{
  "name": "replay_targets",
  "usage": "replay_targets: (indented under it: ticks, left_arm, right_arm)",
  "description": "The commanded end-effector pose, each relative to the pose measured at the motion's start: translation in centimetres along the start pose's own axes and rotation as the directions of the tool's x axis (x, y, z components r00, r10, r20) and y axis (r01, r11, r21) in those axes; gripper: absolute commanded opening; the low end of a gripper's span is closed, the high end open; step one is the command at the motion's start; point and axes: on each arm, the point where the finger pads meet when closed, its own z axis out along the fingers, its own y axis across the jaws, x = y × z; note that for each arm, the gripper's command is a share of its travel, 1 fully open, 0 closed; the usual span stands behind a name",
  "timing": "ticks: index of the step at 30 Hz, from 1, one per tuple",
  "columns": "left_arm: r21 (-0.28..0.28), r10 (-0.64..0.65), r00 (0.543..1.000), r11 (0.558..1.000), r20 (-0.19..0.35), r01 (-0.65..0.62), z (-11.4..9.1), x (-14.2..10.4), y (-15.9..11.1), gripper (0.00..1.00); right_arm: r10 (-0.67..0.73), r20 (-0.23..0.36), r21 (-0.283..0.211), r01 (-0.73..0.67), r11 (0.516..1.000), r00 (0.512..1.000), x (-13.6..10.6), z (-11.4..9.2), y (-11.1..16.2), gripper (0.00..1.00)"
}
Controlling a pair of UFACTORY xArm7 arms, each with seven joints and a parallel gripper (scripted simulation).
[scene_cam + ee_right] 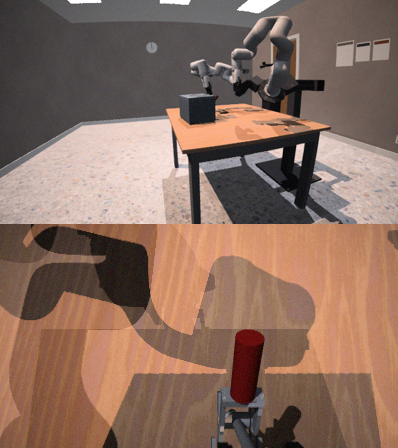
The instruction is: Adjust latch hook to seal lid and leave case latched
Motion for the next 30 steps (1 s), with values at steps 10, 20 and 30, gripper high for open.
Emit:
replay_targets:
  ticks: [10, 20, 30]
  left_arm:
    - [0.003, 0.000, 1.000, 1.000, 0.003, 0.000, -0.1, -0.1, -0.1, 1.00]
    - [0.003, 0.000, 1.000, 1.000, 0.003, 0.000, -0.1, -0.1, -0.1, 1.00]
    - [0.003, 0.000, 1.000, 1.000, 0.003, 0.000, -0.1, -0.1, -0.1, 1.00]
  right_arm:
    - [0.000, 0.002, -0.005, 0.000, 1.000, 1.000, -0.1, -0.4, 0.1, 0.41]
    - [0.000, 0.016, -0.004, 0.000, 1.000, 1.000, -0.1, -1.8, 0.1, 0.41]
    - [0.001, 0.264, -0.005, 0.000, 1.000, 0.964, 0.0, -3.2, 0.1, 0.41]
